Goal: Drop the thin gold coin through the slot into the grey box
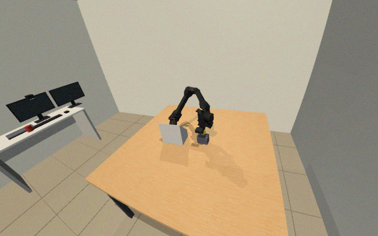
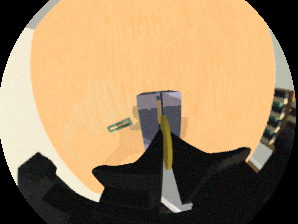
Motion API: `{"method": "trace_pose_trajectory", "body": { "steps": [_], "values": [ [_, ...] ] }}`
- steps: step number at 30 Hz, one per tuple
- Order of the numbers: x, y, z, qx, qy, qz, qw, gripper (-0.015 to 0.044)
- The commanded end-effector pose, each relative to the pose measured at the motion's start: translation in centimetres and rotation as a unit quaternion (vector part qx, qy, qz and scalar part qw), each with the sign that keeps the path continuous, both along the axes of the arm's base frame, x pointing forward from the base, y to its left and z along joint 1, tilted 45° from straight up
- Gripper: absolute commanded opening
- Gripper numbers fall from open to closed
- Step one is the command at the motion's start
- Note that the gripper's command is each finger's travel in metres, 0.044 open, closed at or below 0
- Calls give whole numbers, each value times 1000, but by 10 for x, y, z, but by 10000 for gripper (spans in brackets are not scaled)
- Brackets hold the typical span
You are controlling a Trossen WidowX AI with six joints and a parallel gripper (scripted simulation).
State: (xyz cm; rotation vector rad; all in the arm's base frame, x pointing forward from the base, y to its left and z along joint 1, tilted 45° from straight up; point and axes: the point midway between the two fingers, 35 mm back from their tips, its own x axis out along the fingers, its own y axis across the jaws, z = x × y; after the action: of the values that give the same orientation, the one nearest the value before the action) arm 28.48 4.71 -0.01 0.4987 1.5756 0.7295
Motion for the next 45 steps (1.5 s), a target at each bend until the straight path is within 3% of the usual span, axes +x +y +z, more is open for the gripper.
{"method": "trace_pose_trajectory", "body": {
  "steps": [1, 10, 16, 25, 36, 45],
  "values": [
    [0, 2, -2, 1, 2, -1, 1000, 0],
    [-1, 5, -5, 1, 2, -1, 1000, 0],
    [-1, 4, -3, 0, 0, 0, 1000, 157],
    [-1, 4, -3, 0, 0, 0, 1000, 161],
    [4, -31, 32, 1, 4, -1, 1000, 440],
    [4, -38, 39, 2, 5, -1, 1000, 440]
  ]
}}
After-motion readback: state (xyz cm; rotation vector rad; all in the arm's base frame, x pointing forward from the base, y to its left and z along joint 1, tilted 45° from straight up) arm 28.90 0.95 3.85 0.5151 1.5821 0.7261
